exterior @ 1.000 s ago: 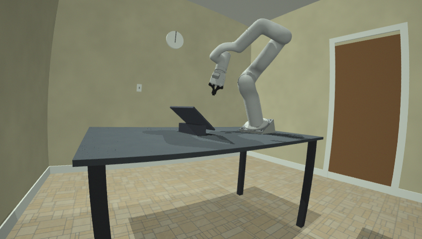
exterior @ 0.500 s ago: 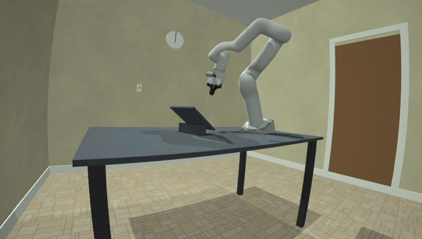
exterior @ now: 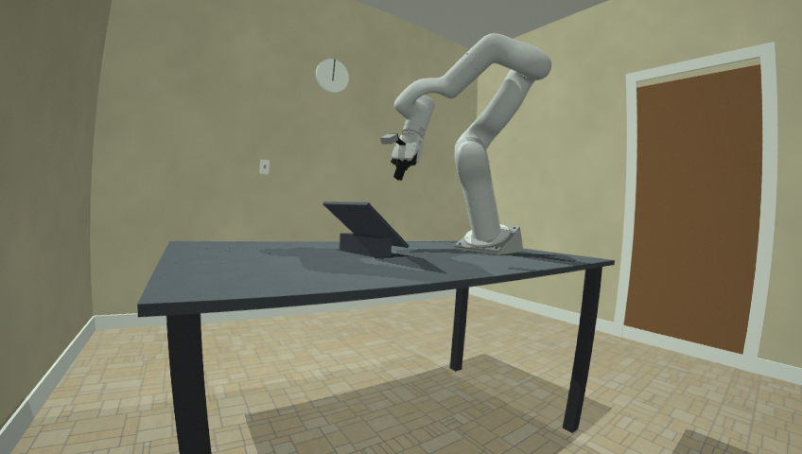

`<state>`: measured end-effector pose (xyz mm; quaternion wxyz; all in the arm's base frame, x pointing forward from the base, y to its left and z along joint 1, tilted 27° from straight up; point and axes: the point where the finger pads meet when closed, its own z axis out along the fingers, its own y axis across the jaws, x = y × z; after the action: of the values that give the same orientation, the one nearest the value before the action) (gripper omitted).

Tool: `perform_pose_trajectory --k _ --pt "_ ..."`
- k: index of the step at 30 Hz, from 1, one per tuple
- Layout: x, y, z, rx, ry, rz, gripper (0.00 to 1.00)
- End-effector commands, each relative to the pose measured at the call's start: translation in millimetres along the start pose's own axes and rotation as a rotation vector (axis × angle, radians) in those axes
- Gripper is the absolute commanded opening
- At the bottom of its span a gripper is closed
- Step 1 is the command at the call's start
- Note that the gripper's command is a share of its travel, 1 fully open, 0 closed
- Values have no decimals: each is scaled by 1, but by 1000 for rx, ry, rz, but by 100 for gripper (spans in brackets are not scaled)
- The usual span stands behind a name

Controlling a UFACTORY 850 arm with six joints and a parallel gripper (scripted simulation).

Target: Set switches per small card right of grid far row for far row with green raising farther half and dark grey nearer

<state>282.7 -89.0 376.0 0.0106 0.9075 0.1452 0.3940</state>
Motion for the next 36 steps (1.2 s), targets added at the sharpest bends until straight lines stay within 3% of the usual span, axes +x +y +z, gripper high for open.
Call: perform_pose_trajectory --k 1,13,18,22,36 --pt "8 0 3 -11 -6 98 0" --pt "30 -3 10 -4 24 402 0" --pt "30 -3 10 -4 24 402 0" --pt "41 -6 13 3 38 553 0" --pt "56 -10 18 19 56 775 0"
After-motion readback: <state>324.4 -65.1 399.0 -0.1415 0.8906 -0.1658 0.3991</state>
